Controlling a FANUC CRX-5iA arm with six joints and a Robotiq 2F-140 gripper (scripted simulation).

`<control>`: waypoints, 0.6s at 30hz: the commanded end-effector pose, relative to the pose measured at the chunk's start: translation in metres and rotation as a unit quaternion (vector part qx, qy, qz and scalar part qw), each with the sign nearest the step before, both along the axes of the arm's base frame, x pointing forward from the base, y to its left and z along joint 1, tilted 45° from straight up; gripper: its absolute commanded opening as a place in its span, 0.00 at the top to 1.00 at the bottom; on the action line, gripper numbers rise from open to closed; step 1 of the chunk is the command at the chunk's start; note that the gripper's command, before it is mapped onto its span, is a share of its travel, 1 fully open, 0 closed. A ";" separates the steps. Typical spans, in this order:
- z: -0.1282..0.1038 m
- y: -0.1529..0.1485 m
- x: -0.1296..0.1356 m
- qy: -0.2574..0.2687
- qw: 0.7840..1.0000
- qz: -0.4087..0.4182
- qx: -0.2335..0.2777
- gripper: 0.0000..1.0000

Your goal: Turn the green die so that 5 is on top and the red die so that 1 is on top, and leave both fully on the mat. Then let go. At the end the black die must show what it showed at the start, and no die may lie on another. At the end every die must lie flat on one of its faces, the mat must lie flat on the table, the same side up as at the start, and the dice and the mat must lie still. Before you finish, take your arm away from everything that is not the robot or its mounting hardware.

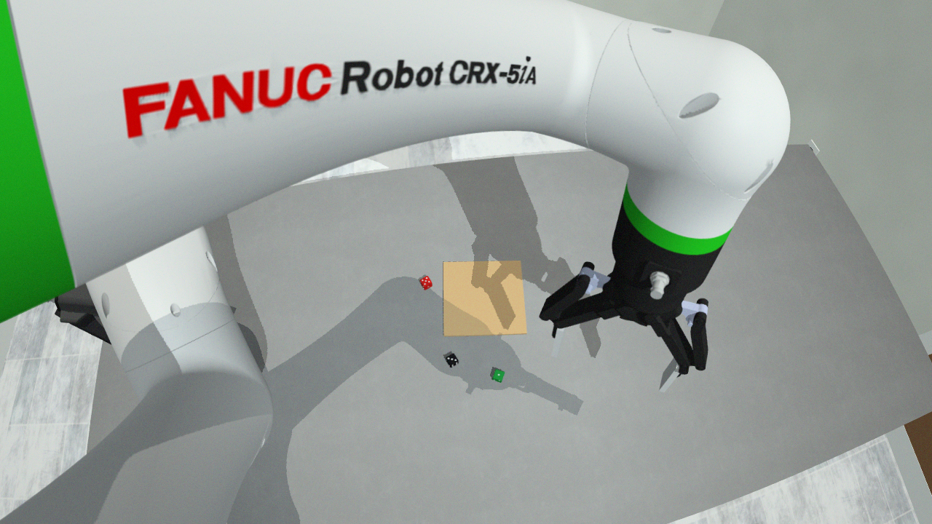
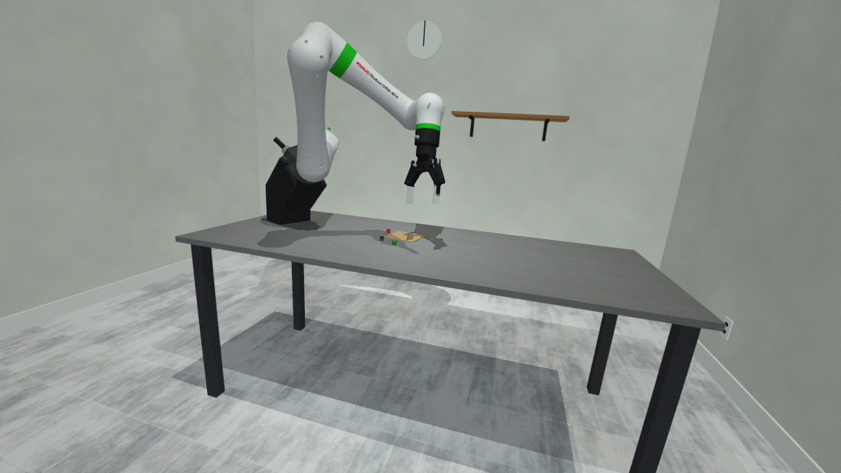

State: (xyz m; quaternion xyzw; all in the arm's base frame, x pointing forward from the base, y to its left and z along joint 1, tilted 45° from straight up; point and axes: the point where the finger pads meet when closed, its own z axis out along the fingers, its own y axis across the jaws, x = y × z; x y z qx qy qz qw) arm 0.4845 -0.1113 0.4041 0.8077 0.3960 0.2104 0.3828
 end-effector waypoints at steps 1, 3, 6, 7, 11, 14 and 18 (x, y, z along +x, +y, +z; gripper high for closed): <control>-0.039 0.017 -0.019 -0.012 0.999 0.003 0.046 0.00; -0.065 0.025 -0.030 -0.011 0.997 0.002 0.078 0.00; -0.086 0.032 -0.038 -0.010 0.995 -0.001 0.103 0.00; -0.086 0.032 -0.038 -0.010 0.995 -0.001 0.103 0.00; -0.118 0.042 -0.052 -0.007 0.990 -0.006 0.141 0.00; -0.120 0.043 -0.053 -0.007 0.989 -0.006 0.145 0.00; -0.120 0.043 -0.053 -0.007 0.989 -0.006 0.145 0.00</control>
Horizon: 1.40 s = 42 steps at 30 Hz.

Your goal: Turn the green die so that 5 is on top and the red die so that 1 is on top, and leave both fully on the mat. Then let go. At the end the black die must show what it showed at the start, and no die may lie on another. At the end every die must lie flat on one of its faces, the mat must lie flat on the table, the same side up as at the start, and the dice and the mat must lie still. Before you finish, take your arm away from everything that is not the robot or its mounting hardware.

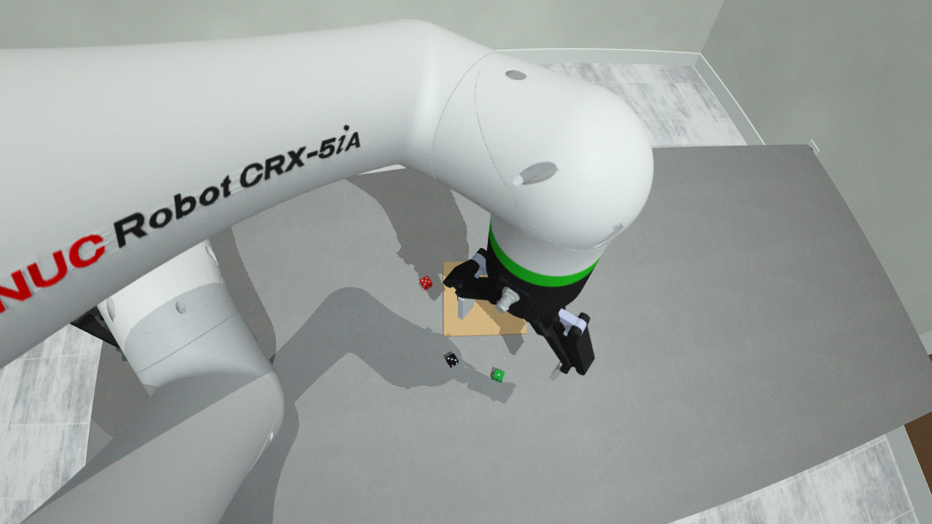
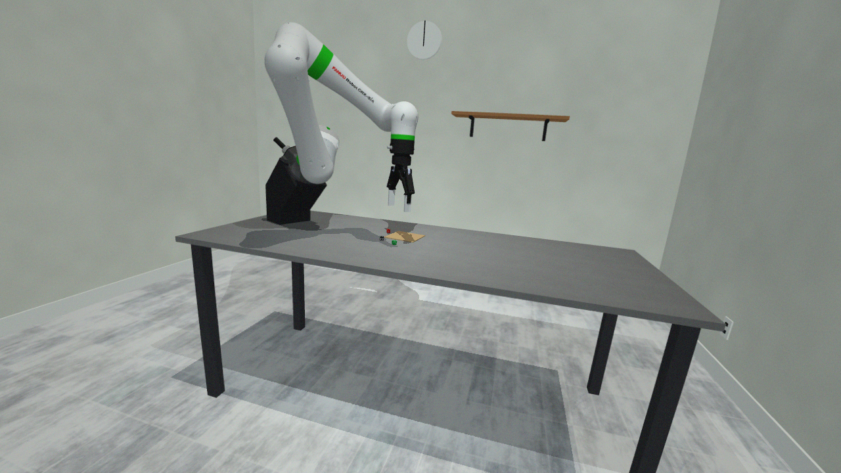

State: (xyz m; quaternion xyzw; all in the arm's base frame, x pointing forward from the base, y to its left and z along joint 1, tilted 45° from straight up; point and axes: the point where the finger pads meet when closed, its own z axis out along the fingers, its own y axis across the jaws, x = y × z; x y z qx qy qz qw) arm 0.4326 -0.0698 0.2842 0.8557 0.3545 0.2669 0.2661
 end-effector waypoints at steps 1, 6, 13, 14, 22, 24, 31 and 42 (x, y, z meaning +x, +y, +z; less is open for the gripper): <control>0.000 0.001 -0.001 -0.001 1.000 0.000 0.001 0.00; 0.000 0.001 -0.001 -0.001 1.000 0.000 0.001 0.00; -0.001 0.001 0.000 -0.002 1.000 0.000 0.001 0.00; -0.003 0.000 0.001 -0.002 1.000 0.000 0.000 0.00; -0.034 -0.011 0.029 -0.002 1.000 0.000 0.000 0.00; -0.034 -0.011 0.029 -0.002 1.000 0.000 0.000 0.00; -0.066 -0.023 0.059 -0.002 1.000 0.000 0.000 0.00; -0.071 -0.025 0.063 -0.002 1.000 0.000 0.000 0.00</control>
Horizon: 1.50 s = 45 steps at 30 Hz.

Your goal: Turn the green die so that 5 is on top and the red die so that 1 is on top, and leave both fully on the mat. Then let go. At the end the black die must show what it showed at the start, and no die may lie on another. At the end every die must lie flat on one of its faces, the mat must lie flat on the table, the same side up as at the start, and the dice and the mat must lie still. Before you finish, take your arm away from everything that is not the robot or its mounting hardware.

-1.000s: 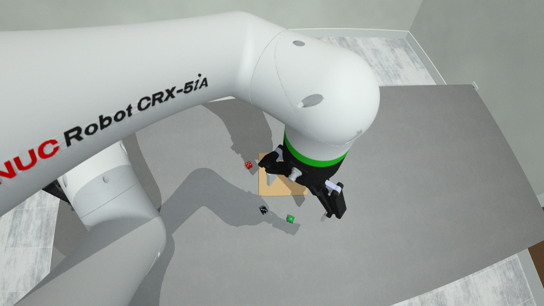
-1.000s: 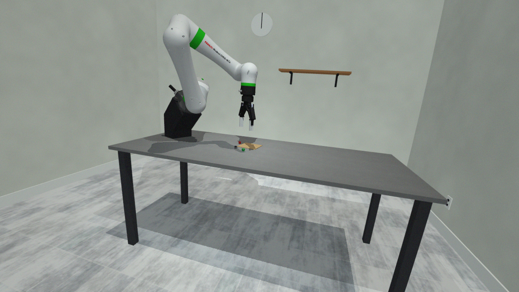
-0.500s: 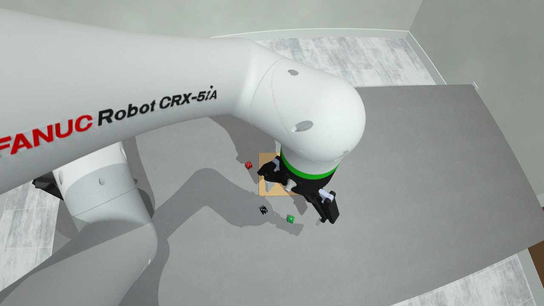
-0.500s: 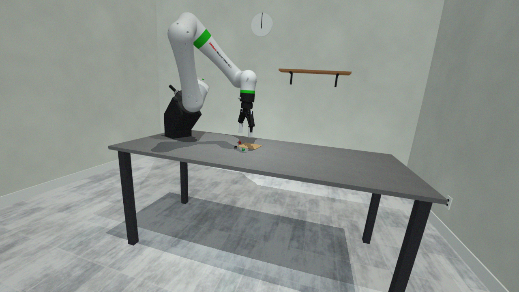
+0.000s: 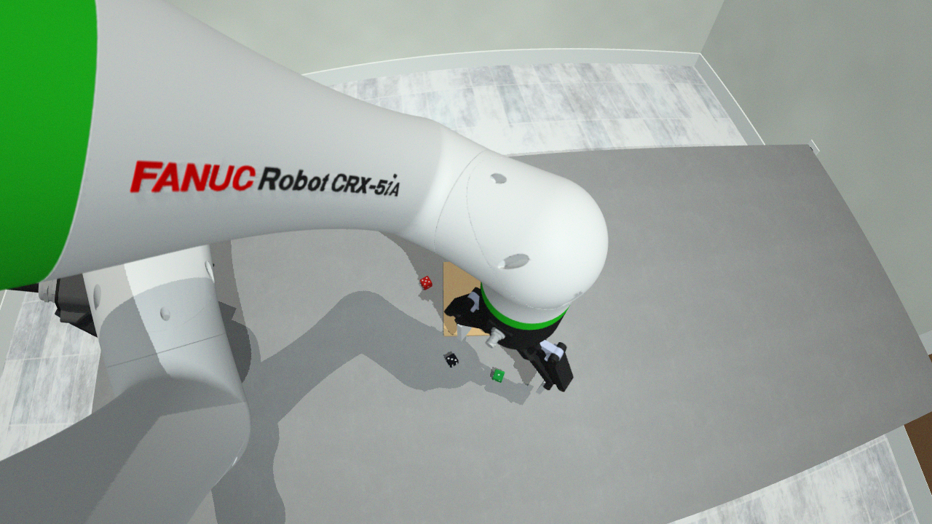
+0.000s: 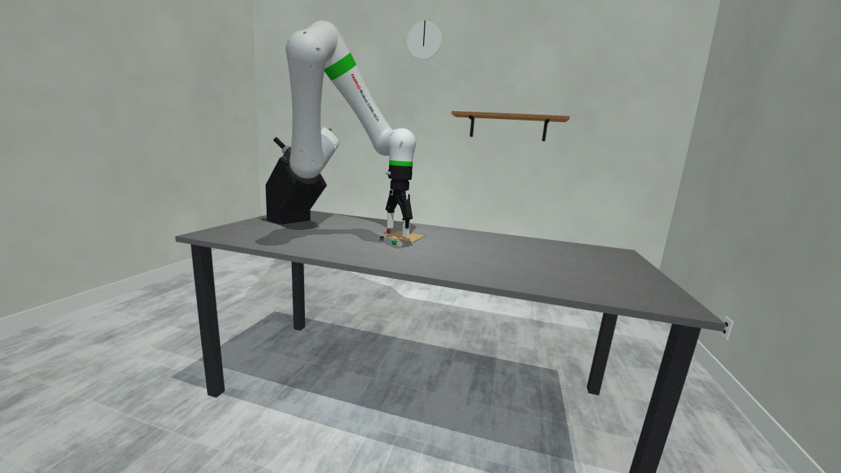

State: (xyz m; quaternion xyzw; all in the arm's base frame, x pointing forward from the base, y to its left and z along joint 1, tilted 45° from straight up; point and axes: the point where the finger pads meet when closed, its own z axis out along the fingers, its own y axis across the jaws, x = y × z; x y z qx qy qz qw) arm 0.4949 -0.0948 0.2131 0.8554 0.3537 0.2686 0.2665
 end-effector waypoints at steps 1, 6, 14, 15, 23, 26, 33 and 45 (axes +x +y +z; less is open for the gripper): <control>0.000 0.000 0.001 0.000 1.000 0.000 0.000 0.00; 0.000 0.000 0.001 0.000 1.000 0.000 0.000 0.00; 0.000 0.000 0.001 0.000 1.000 0.000 0.000 0.00; 0.000 0.000 0.001 0.000 1.000 0.000 0.000 0.00; 0.000 0.000 0.001 0.000 1.000 0.000 0.000 0.00; 0.000 0.000 0.001 0.000 1.000 0.000 0.000 0.00; 0.000 0.000 0.001 0.000 1.000 0.000 0.000 0.00; -0.015 0.008 -0.012 0.000 1.000 0.000 0.000 0.00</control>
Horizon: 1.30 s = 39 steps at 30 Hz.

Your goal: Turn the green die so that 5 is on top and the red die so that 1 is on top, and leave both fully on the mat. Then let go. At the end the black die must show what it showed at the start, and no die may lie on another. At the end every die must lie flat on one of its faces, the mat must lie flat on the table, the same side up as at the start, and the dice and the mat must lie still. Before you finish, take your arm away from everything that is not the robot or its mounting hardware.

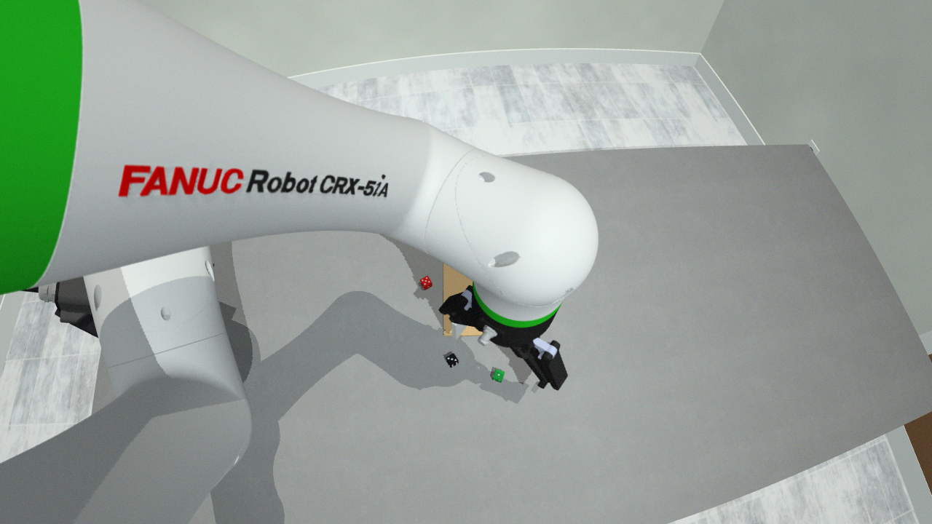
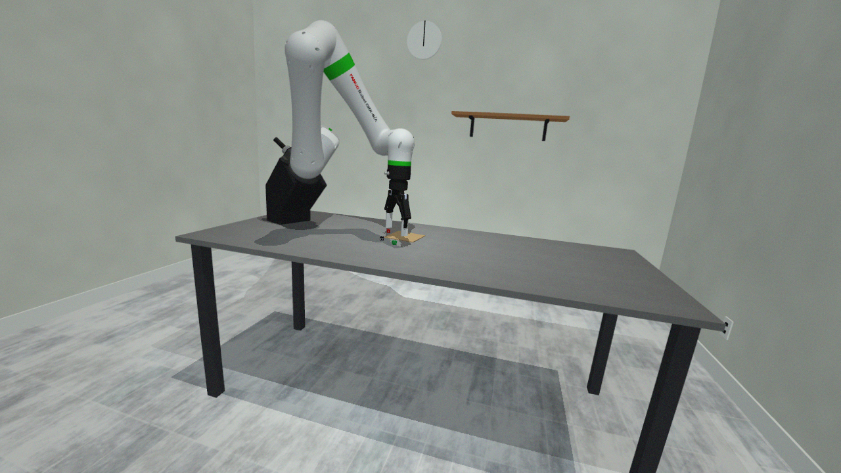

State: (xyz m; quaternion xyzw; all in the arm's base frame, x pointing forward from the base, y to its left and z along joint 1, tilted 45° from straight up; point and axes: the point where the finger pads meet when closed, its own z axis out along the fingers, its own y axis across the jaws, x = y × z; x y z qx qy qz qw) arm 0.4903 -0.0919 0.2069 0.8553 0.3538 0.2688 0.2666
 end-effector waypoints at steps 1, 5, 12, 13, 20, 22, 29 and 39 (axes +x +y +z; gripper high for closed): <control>-0.012 0.007 -0.011 0.000 1.000 0.000 0.000 0.00; -0.021 0.011 -0.019 0.000 1.000 0.000 0.000 0.00; -0.046 0.024 -0.041 0.000 1.000 0.000 0.000 0.00; -0.047 0.025 -0.042 0.000 1.000 0.000 0.000 0.00; -0.049 0.026 -0.044 0.000 1.000 0.000 0.000 0.00; -0.049 0.026 -0.044 0.000 1.000 0.000 0.000 0.00; -0.049 0.026 -0.044 0.000 1.000 0.000 0.000 0.00; -0.049 0.026 -0.044 0.000 1.000 0.000 0.000 0.00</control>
